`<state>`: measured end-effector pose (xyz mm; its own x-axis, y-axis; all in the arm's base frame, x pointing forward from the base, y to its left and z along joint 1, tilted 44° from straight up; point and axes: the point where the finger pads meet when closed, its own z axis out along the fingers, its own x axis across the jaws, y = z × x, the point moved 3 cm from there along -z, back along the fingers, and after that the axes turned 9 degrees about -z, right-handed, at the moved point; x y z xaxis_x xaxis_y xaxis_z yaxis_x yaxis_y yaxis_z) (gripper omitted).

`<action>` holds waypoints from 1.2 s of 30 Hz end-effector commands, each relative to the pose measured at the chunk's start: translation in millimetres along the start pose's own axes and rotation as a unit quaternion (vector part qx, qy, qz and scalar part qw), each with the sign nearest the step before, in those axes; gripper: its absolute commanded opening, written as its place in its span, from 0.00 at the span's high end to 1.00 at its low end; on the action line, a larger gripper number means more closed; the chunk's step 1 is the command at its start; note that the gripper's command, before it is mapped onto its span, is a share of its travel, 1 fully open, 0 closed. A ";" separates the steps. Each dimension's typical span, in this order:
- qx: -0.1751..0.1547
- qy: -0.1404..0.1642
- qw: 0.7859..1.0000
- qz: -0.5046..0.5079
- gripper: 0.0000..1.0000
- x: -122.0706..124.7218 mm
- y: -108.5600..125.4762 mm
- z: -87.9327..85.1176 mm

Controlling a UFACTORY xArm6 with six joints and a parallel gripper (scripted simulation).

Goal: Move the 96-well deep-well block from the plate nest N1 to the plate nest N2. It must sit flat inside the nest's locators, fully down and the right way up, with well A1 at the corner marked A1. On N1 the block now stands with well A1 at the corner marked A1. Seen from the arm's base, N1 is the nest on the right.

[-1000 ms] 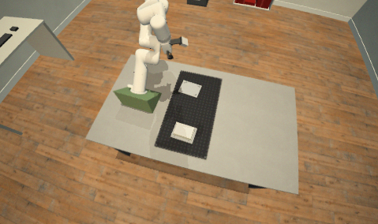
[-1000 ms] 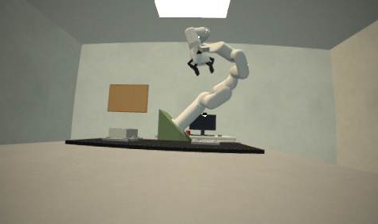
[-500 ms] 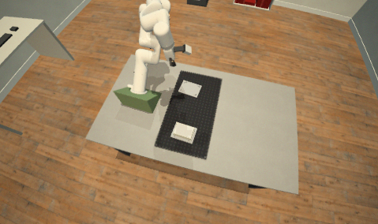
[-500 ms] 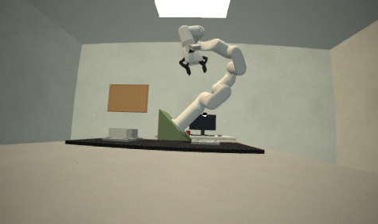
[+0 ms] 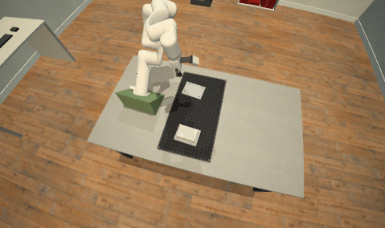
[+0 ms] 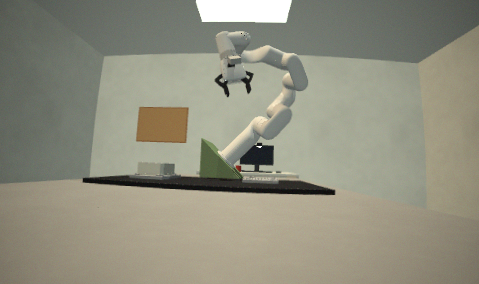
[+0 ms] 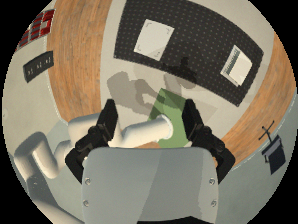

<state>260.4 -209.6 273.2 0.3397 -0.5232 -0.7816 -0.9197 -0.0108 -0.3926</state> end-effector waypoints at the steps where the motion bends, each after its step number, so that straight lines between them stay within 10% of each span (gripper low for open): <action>1: -0.001 0.011 1.000 0.011 0.00 18.1 -4.0 1.4; 36: -0.015 0.056 0.996 0.070 0.00 151.0 -14.3 41.8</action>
<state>327.0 -249.1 150.4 0.2132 -0.5942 -0.7755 -0.9565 0.0349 -0.2897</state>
